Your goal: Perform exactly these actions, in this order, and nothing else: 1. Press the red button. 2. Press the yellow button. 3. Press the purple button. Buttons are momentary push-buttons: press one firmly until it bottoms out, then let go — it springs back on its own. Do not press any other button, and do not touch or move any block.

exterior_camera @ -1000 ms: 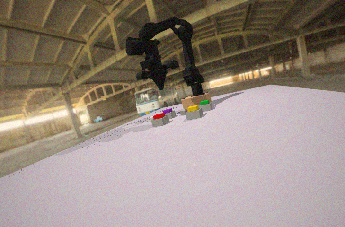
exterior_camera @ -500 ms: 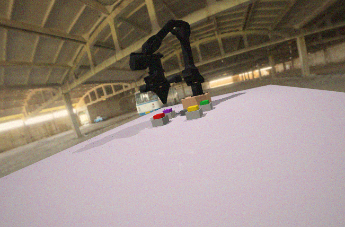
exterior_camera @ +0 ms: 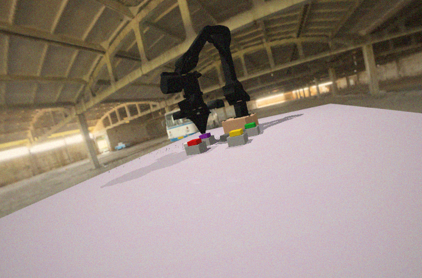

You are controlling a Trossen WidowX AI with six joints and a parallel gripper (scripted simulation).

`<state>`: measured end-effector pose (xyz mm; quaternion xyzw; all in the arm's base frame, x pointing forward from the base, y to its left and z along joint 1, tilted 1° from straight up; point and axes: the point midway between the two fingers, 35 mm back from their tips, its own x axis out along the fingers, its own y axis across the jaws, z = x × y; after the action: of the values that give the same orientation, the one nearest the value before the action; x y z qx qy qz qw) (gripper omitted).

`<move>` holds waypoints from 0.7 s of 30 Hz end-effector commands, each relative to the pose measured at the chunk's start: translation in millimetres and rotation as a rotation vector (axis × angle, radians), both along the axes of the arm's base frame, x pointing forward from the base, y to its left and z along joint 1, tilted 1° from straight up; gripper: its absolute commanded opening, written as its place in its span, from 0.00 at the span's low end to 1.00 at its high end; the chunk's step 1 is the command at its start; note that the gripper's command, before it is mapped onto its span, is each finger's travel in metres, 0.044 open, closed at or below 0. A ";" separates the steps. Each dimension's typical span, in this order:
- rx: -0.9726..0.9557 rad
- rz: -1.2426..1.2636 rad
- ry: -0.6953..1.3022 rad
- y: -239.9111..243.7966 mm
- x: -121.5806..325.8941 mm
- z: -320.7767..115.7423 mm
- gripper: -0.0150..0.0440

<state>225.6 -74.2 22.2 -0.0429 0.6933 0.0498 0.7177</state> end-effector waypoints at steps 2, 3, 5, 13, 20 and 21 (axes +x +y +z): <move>0.003 0.001 0.009 1.1 -2.7 -10.9 0.29; 0.003 0.001 0.009 1.2 -2.8 -11.7 0.29; 0.003 0.001 0.009 1.2 -2.8 -12.0 0.29; 0.003 0.001 0.009 1.2 -2.8 -12.0 0.29; 0.003 0.001 0.009 1.2 -2.8 -12.0 0.29; 0.003 0.001 0.009 1.2 -2.8 -12.0 0.29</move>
<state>225.1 -73.8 12.0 -0.0430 0.6939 0.0504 0.7170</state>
